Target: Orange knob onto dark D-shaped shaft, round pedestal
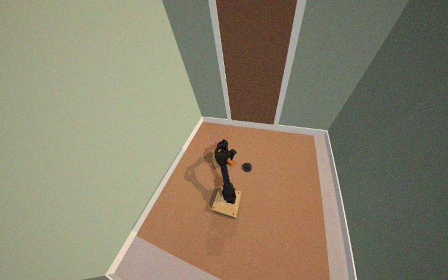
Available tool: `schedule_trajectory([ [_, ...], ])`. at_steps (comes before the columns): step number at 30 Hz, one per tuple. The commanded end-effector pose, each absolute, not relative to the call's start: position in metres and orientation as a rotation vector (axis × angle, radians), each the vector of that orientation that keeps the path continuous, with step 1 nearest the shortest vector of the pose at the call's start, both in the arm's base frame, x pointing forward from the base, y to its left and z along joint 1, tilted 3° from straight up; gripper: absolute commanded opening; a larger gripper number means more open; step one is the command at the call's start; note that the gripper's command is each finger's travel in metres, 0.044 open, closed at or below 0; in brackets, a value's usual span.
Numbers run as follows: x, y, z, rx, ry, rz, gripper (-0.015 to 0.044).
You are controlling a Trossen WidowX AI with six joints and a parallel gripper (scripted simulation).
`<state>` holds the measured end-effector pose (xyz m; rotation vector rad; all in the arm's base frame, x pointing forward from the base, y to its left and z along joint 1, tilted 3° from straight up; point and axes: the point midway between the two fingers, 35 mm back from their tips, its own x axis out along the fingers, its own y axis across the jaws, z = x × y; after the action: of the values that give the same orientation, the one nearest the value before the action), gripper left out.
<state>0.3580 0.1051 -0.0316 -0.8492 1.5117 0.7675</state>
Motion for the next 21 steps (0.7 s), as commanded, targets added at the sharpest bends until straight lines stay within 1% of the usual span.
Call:
schedule_trajectory([
  [1,0.3581,0.1047,-0.0321,-0.851,1.512,0.764,0.0240],
  [5,0.3581,0.1047,-0.0321,-0.851,1.512,0.764,0.0240],
  [14,0.3581,0.1047,-0.0321,-0.851,1.512,0.764,0.0180],
  [21,0.3570,0.1028,-0.0301,-0.827,1.471,0.780,0.0179],
])
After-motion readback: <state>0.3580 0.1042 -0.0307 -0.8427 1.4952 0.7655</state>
